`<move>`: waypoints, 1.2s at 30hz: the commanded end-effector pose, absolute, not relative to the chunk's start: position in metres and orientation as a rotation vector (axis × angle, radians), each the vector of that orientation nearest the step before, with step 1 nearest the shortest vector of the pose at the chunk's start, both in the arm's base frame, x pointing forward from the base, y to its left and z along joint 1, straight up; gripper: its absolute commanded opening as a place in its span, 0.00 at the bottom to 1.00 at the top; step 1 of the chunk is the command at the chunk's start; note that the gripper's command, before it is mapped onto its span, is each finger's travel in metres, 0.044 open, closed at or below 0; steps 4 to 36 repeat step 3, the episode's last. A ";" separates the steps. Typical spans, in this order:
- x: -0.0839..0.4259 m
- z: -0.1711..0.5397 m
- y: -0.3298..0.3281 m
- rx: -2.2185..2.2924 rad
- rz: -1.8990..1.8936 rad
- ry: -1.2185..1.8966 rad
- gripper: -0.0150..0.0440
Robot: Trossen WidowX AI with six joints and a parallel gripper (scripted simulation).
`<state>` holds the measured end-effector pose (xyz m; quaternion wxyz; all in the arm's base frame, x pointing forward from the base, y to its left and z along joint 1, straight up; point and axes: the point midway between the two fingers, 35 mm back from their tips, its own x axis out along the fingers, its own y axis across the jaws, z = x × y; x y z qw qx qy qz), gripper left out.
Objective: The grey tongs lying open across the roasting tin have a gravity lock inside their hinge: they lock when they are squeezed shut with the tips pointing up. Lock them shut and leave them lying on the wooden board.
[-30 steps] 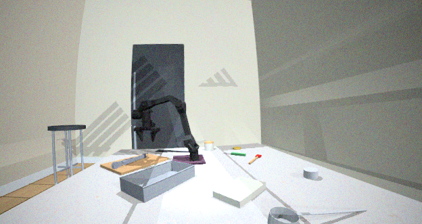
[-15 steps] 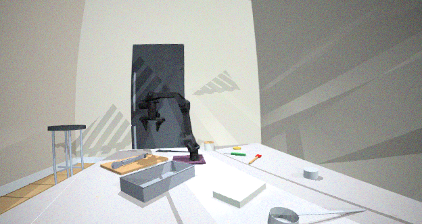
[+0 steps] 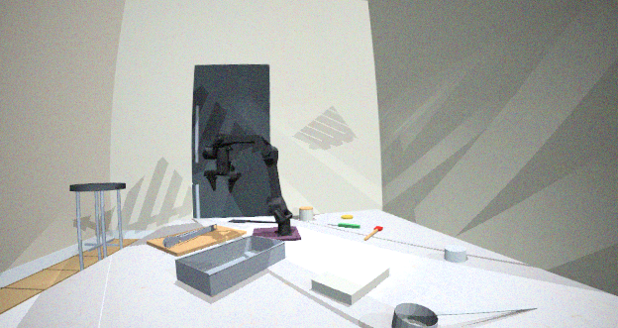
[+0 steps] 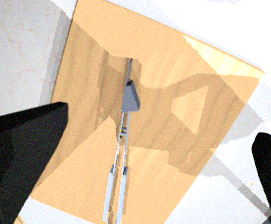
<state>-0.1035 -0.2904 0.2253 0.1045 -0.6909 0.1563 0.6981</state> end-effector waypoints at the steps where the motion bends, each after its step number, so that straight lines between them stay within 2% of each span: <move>1: -0.104 0.226 -0.291 -2.036 2.061 0.461 1.00; 36: -0.104 0.226 -0.291 -2.036 2.061 0.461 1.00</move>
